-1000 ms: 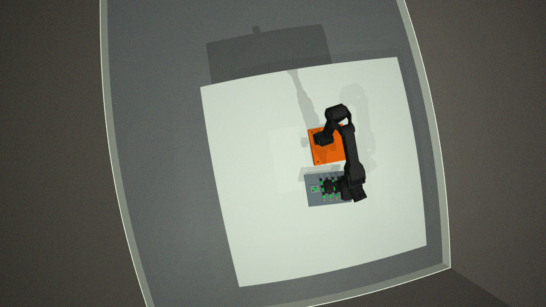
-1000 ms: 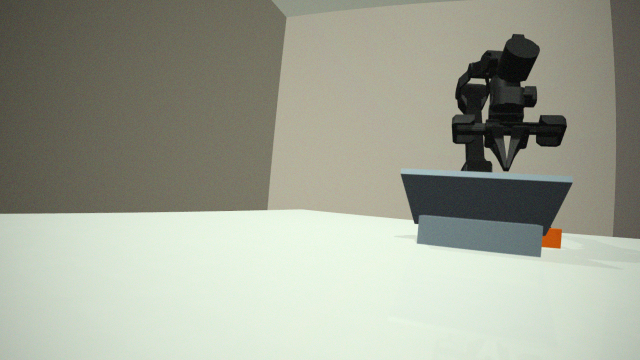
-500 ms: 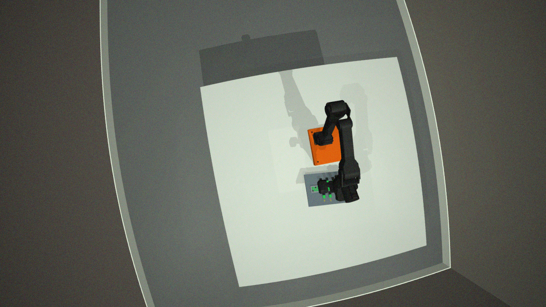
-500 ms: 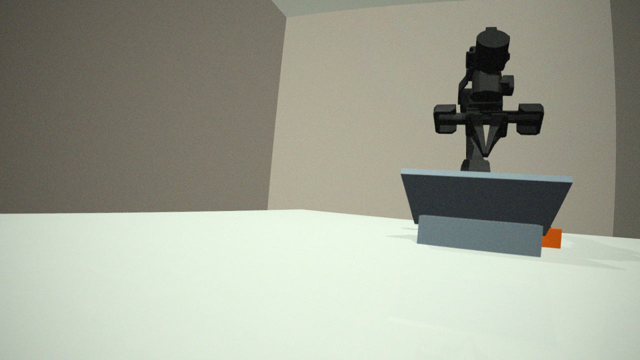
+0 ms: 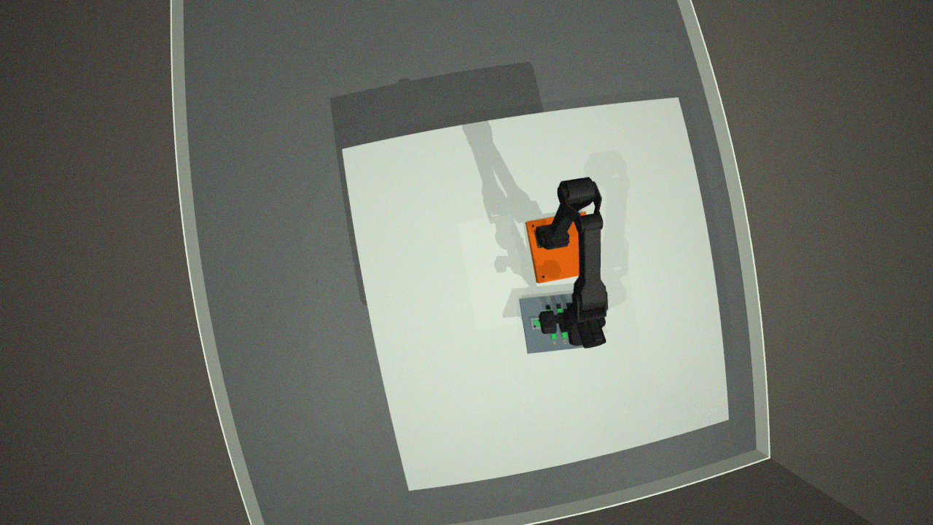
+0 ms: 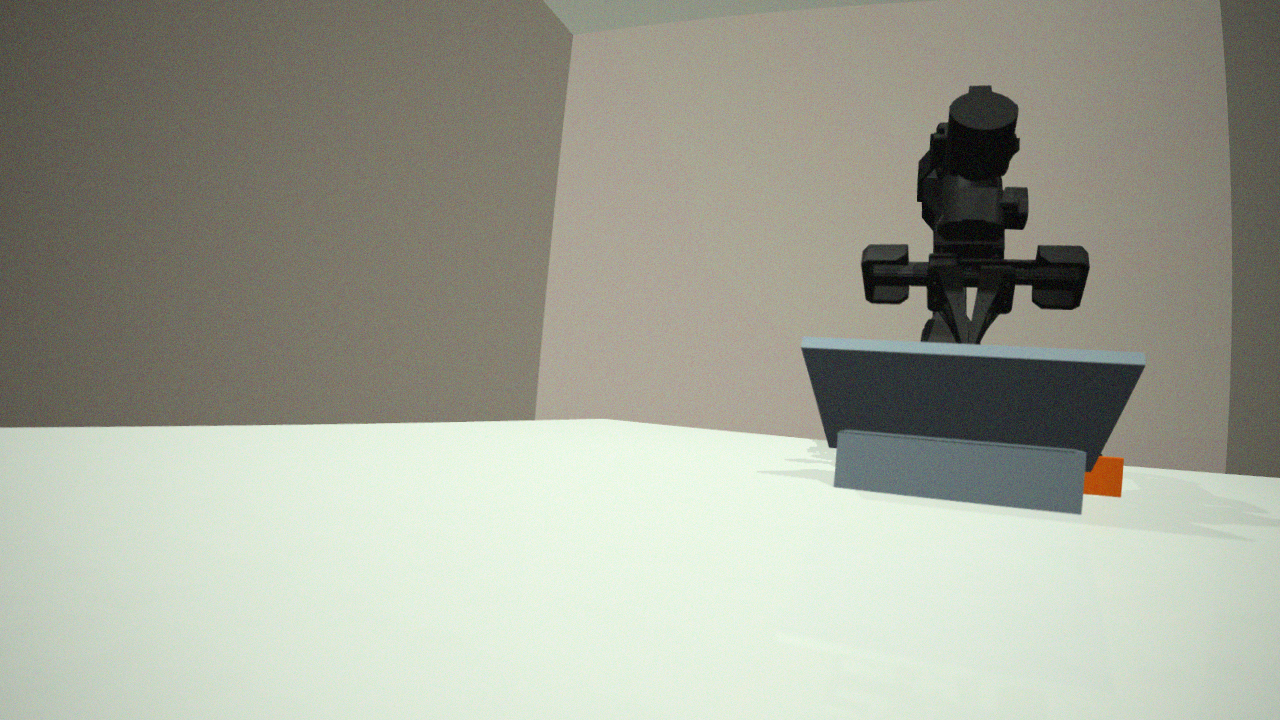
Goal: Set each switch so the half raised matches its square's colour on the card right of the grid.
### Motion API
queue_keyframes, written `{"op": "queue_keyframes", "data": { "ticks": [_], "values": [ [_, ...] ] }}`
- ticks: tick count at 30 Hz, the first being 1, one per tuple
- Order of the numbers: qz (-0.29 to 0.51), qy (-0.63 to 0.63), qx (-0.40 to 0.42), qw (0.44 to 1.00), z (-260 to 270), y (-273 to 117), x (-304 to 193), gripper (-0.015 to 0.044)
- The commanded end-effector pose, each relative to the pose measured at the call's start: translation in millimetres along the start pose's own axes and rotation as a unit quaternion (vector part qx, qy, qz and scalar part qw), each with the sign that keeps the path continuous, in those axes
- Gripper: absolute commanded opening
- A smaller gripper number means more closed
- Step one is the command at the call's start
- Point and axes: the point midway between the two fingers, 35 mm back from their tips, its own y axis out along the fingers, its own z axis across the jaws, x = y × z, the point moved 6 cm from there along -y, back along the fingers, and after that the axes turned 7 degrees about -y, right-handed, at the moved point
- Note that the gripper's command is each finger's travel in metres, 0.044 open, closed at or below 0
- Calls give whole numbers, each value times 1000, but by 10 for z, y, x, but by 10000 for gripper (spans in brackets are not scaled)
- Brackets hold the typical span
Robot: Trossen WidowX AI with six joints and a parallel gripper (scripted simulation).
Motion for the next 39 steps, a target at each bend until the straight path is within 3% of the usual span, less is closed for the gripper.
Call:
{"op": "queue_keyframes", "data": {
  "ticks": [1,39],
  "values": [
    [3,-1,2,1000,4,60,-9,0],
    [3,-1,2,1000,5,169,-12,0]
  ]
}}
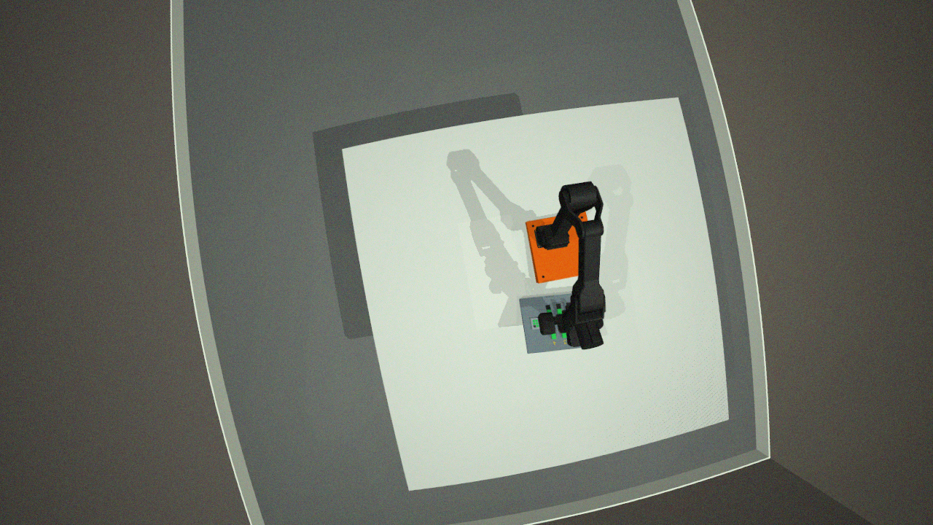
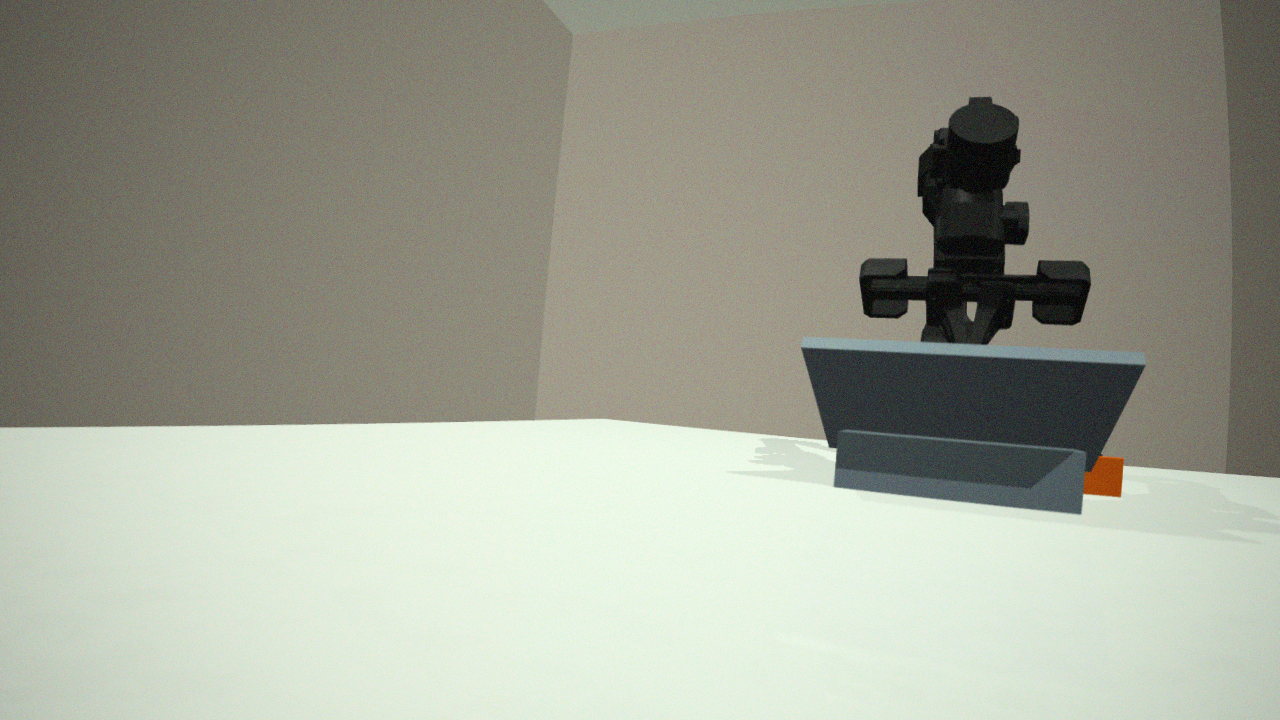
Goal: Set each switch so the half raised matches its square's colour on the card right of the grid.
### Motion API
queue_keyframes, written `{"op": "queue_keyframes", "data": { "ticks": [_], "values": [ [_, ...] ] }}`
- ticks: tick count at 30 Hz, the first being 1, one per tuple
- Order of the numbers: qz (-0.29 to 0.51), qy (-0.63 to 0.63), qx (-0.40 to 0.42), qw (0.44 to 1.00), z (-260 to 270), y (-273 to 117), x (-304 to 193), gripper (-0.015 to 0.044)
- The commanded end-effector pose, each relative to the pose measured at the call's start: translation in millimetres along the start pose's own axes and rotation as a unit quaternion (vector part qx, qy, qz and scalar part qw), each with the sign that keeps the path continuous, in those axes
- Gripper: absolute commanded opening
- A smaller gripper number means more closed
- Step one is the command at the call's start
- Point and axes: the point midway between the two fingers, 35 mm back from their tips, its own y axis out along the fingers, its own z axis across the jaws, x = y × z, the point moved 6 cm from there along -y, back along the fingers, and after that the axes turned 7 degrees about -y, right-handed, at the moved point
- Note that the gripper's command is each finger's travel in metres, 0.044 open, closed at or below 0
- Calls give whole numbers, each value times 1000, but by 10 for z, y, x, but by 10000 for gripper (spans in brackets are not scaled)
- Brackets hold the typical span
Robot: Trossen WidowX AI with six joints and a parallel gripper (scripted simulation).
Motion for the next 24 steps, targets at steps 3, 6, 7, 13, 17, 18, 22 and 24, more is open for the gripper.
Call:
{"op": "queue_keyframes", "data": {
  "ticks": [3,6,7,13,17,18,22,24],
  "values": [
    [0,-1,2,1000,3,12,-1,0],
    [0,-1,2,1000,3,16,-1,0],
    [0,-1,2,1000,3,17,-1,0],
    [0,-1,2,1000,3,25,-1,0],
    [0,-1,2,1000,3,31,-1,0],
    [0,-1,2,1000,3,32,-1,0],
    [0,-1,2,1000,3,37,-2,0],
    [0,-1,2,1000,3,40,-2,0]
  ]
}}
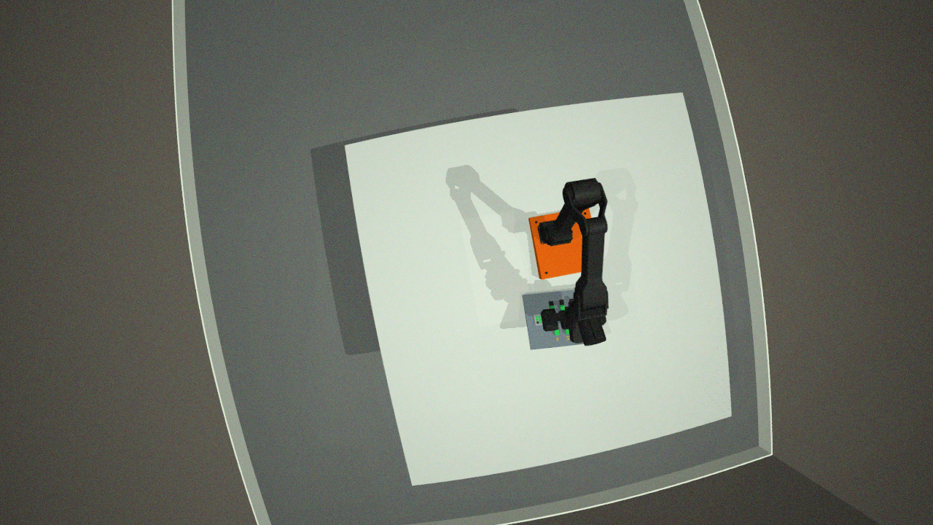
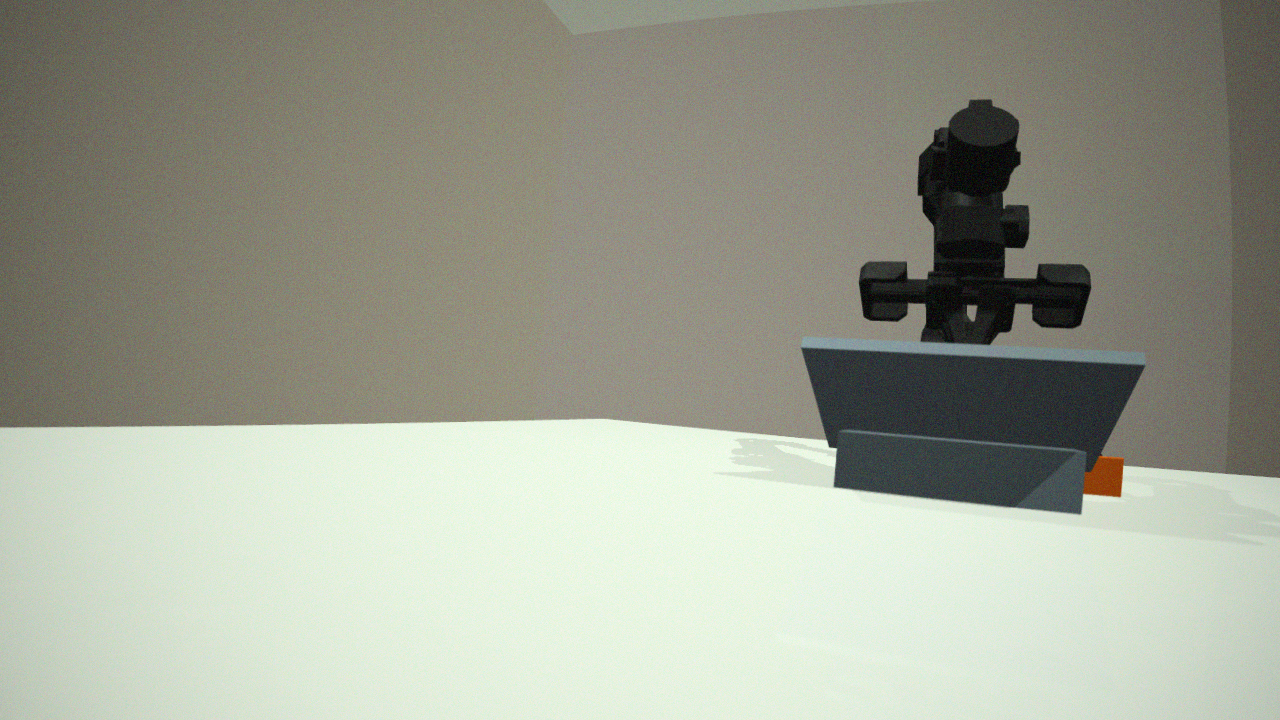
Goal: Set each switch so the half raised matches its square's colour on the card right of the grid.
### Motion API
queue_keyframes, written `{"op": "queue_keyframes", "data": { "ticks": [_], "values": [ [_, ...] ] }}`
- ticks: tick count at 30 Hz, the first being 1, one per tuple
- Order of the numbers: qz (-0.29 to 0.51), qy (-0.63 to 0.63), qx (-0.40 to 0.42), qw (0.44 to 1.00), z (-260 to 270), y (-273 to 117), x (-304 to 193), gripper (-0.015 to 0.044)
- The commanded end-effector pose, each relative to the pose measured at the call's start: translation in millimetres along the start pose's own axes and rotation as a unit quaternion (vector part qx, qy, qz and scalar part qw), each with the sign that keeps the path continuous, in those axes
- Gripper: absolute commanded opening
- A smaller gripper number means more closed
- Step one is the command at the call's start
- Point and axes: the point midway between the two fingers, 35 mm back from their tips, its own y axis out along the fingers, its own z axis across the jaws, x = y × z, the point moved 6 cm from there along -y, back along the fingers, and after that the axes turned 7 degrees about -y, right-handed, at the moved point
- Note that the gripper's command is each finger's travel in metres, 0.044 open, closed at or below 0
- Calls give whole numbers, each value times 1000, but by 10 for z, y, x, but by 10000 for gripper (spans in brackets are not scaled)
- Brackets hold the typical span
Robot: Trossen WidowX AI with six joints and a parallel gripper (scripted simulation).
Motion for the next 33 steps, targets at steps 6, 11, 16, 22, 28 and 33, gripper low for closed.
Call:
{"op": "queue_keyframes", "data": {
  "ticks": [6,11,16,22,28,33],
  "values": [
    [-1,-1,2,1000,3,16,2,0],
    [4,0,1,1000,-2,-217,38,0],
    [13,-1,4,1000,-5,-631,43,0],
    [15,-1,4,1000,123,-635,-53,0],
    [15,-1,5,1000,391,-642,-313,0],
    [2,-1,4,1000,397,-312,-344,0]
  ]
}}
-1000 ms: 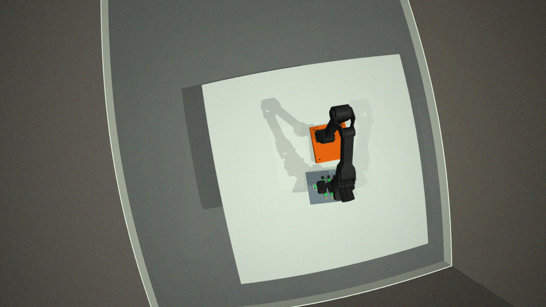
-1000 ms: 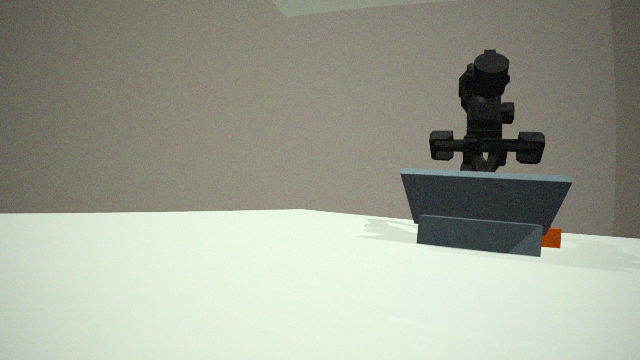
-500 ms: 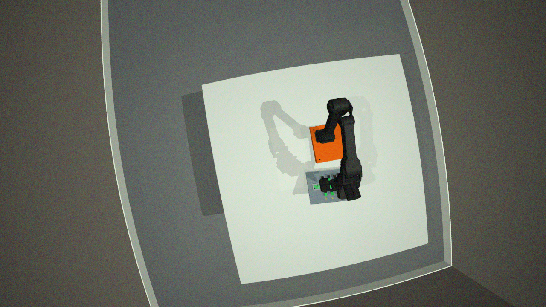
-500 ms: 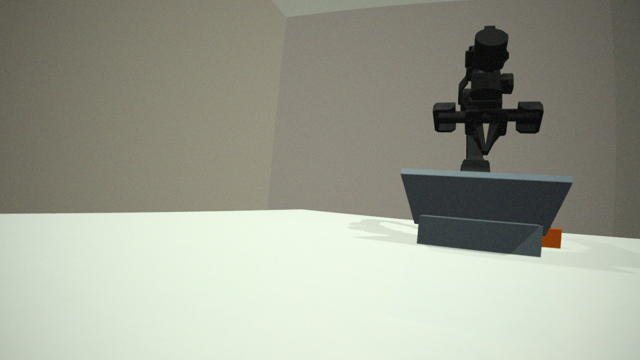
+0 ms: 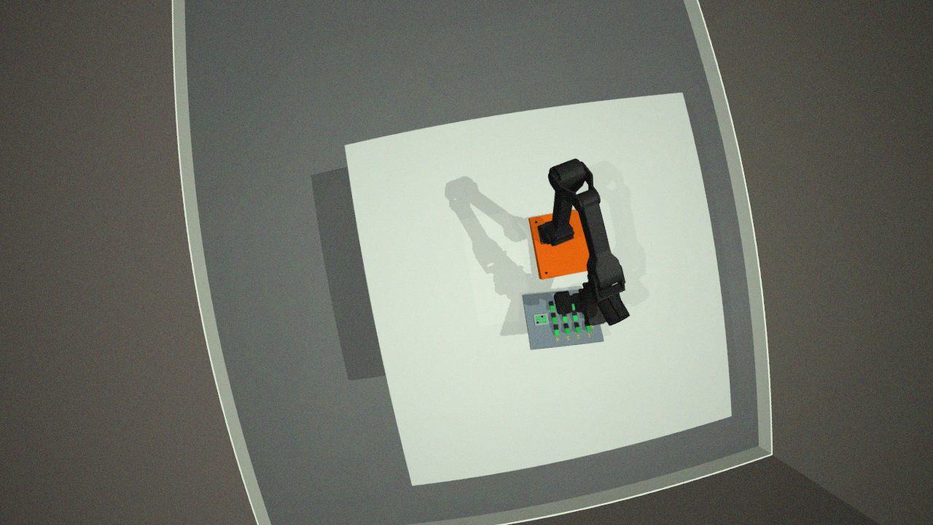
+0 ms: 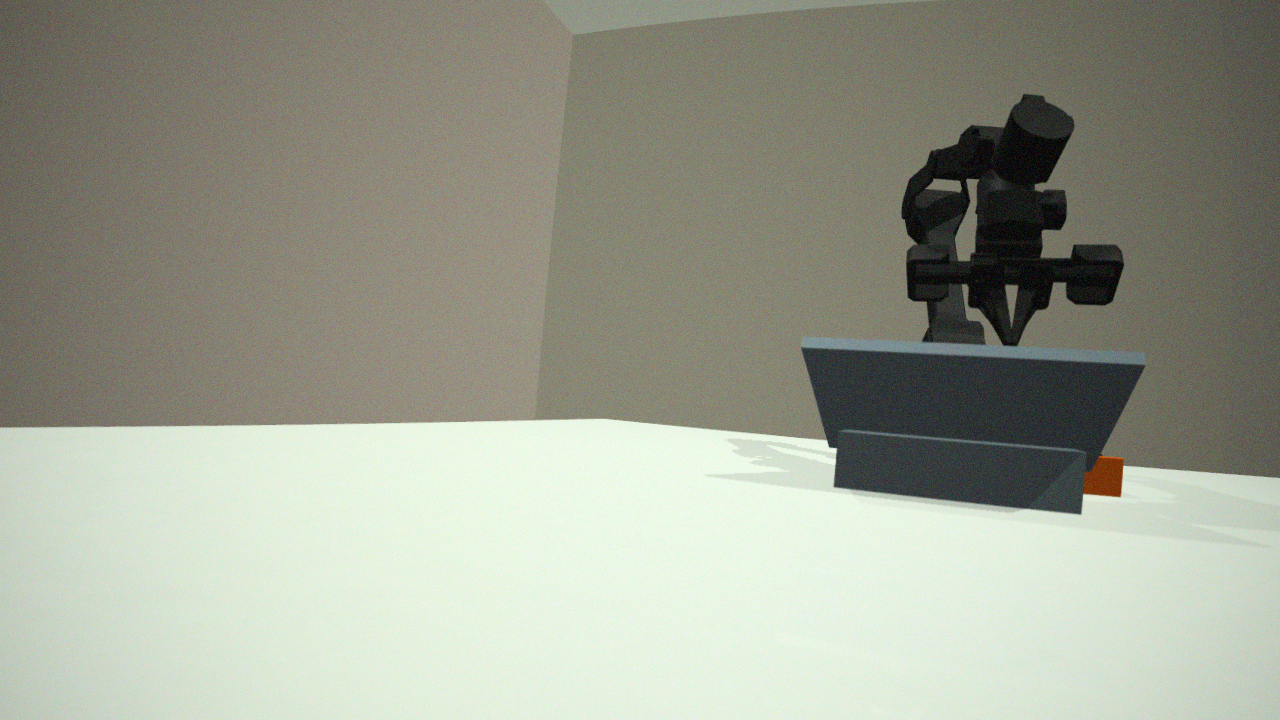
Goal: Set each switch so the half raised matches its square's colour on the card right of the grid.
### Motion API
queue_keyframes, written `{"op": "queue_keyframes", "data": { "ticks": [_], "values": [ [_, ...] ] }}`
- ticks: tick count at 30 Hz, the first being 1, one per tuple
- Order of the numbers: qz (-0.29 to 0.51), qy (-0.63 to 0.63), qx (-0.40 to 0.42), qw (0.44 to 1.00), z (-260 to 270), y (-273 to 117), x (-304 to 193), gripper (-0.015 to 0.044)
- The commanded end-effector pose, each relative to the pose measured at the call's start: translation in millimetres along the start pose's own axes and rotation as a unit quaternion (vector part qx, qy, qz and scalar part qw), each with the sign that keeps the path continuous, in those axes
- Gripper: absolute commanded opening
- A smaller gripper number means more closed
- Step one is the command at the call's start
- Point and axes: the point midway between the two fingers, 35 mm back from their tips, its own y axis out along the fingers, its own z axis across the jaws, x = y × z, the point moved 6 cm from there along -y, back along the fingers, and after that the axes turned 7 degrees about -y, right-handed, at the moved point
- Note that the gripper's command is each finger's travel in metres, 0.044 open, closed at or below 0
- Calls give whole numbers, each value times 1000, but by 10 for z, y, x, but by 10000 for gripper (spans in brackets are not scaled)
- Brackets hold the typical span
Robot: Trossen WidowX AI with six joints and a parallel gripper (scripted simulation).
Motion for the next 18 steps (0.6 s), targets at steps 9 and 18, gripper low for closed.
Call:
{"op": "queue_keyframes", "data": {
  "ticks": [9,18],
  "values": [
    [4,0,-5,1000,-1,308,-73,0],
    [3,0,-5,1000,-1,422,-74,0]
  ]
}}
